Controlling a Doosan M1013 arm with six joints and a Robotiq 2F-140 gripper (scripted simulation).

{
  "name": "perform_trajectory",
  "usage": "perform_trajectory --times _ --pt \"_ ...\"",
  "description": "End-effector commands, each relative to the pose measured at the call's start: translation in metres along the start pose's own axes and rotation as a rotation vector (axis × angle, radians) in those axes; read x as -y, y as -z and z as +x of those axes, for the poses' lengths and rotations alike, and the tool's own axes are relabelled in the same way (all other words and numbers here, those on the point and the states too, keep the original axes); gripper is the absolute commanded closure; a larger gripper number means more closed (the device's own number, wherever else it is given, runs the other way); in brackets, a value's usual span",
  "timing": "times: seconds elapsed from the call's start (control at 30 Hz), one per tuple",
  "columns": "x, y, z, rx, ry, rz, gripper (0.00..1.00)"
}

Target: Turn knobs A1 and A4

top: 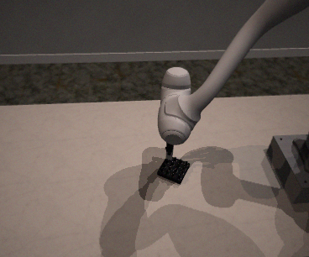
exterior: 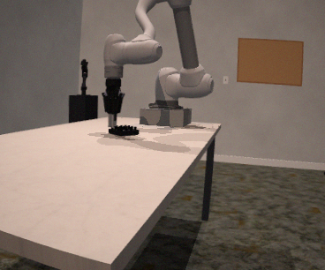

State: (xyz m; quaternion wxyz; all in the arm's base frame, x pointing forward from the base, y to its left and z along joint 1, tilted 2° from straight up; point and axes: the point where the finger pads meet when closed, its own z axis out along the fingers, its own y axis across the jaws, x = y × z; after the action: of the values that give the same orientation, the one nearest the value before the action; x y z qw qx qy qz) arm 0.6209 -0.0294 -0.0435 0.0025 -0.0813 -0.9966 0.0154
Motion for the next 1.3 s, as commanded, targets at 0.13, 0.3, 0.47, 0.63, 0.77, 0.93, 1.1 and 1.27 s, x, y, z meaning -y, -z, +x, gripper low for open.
perform_trajectory --times 0.13,0.3,0.47,0.63,0.77,0.93,1.1,1.27 --pt "-0.0001 0.0001 0.0000 0.000 0.000 0.000 0.95" --pt "-0.0001 0.0001 0.0000 0.000 0.000 0.000 0.95" --pt "-0.0001 0.0001 0.0000 0.000 0.000 0.000 0.95" --pt "-0.0001 0.0001 0.0000 0.000 0.000 0.000 0.95" --pt "-0.0001 0.0001 0.0000 0.000 0.000 0.000 0.95" --pt "-0.0001 0.0001 0.0000 0.000 0.000 0.000 0.95" --pt "-0.0001 0.0001 0.0000 0.000 0.000 0.000 0.95" --pt "-0.0001 0.0001 0.0000 0.000 0.005 0.000 0.95"
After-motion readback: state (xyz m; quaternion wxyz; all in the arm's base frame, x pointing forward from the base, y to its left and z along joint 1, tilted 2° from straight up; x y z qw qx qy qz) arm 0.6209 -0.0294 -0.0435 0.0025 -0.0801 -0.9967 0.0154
